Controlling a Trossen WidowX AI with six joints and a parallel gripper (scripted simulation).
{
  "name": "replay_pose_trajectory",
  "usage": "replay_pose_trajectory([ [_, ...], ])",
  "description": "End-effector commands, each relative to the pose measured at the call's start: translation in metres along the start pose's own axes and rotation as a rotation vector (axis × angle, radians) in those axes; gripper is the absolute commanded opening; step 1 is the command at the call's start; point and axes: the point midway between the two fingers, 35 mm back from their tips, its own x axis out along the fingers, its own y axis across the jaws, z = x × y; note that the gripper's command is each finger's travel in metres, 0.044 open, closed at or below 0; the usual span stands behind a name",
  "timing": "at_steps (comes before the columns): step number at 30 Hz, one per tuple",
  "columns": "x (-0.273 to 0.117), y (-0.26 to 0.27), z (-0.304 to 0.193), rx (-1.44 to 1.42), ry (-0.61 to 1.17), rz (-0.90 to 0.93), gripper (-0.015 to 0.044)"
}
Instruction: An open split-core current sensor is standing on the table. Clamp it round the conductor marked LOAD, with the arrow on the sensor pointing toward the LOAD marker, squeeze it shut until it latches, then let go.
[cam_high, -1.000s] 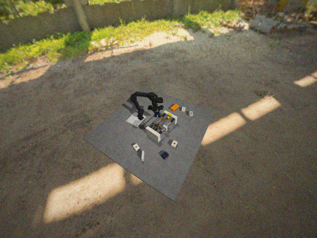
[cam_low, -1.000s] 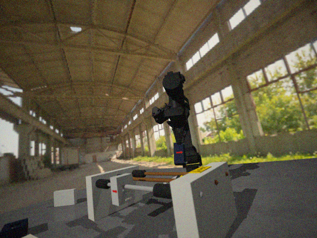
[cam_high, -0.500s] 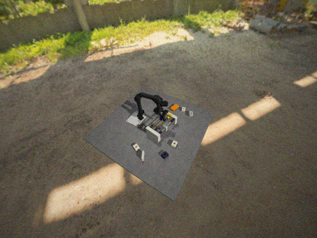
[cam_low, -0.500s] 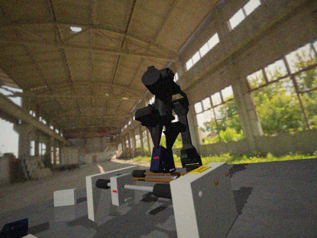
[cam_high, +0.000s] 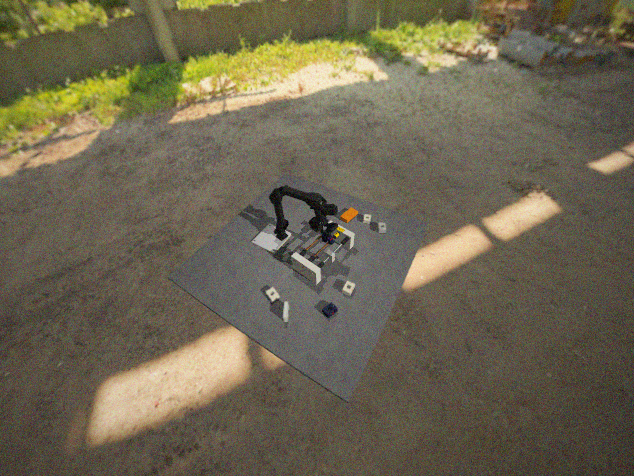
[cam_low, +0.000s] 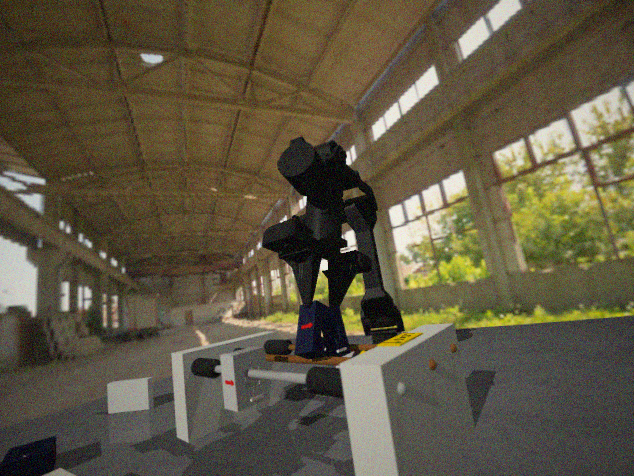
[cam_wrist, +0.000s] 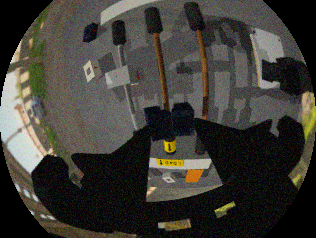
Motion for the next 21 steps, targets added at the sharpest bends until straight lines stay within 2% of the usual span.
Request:
replay_pose_trajectory([
  [1, 0.009, 0.000, 0.000, 0.003, -0.005, -0.005, 0.0000],
  [21, 0.040, -0.002, 0.001, 0.003, -0.005, -0.004, 0.0000],
])
